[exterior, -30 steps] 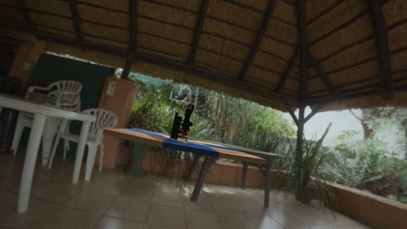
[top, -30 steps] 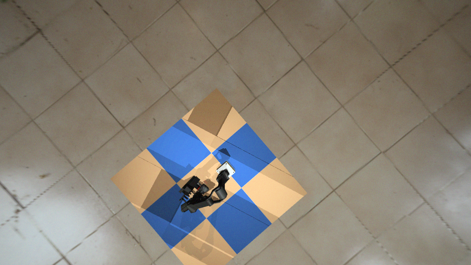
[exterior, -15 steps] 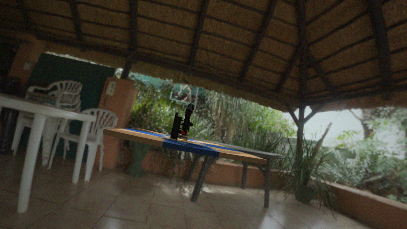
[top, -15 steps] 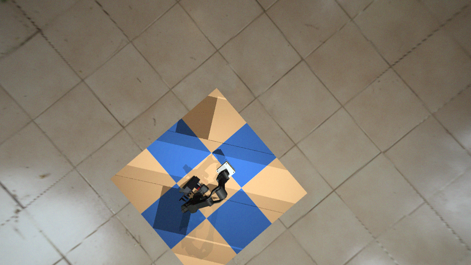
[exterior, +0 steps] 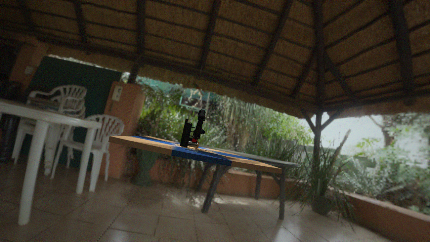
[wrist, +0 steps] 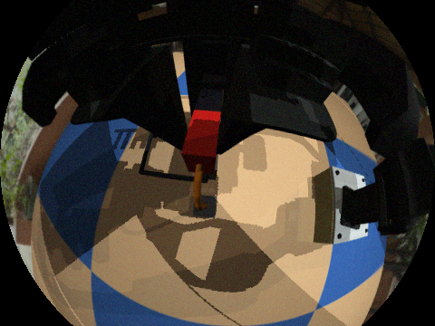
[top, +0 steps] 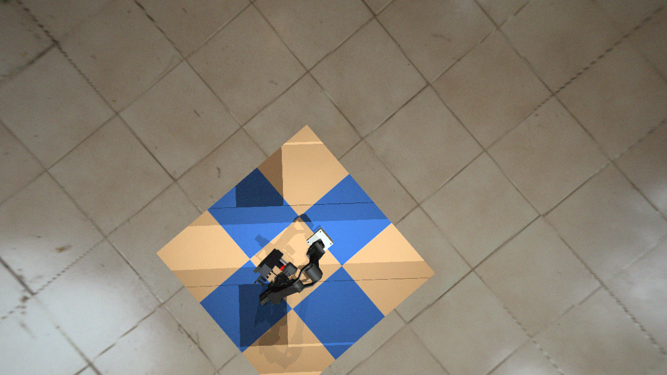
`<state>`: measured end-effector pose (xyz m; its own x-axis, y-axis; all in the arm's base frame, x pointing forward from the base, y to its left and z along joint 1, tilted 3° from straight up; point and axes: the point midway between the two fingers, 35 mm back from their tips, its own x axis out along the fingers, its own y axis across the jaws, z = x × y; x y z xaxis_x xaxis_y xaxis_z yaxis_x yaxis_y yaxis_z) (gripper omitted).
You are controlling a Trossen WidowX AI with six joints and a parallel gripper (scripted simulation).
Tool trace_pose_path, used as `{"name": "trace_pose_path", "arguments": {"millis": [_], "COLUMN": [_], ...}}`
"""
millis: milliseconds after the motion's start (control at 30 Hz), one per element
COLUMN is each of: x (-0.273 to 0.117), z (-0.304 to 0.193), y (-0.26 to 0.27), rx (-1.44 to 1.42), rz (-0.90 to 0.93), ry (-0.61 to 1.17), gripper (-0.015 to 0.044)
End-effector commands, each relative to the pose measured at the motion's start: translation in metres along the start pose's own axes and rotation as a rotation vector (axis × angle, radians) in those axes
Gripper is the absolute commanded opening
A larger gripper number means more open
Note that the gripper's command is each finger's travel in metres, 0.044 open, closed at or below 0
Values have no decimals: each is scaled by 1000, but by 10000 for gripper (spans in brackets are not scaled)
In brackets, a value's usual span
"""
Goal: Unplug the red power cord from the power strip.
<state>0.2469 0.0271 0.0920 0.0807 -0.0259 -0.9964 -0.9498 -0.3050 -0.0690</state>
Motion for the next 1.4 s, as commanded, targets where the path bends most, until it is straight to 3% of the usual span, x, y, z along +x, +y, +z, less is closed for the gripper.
{"name": "trace_pose_path", "arguments": {"millis": [0, 167, 733, 900, 1367], "x": [-1, -2, -6, -18, -18], "z": [27, 35, 45, 86, 88], "y": [0, 2, -1, 2, 2], "rx": [-31, -31, -33, -33, -33], "rz": [-7, -6, -5, -5, -5], "ry": [-72, -73, -76, -80, -81], "gripper": [0, 0, 440, 440, 440]}}
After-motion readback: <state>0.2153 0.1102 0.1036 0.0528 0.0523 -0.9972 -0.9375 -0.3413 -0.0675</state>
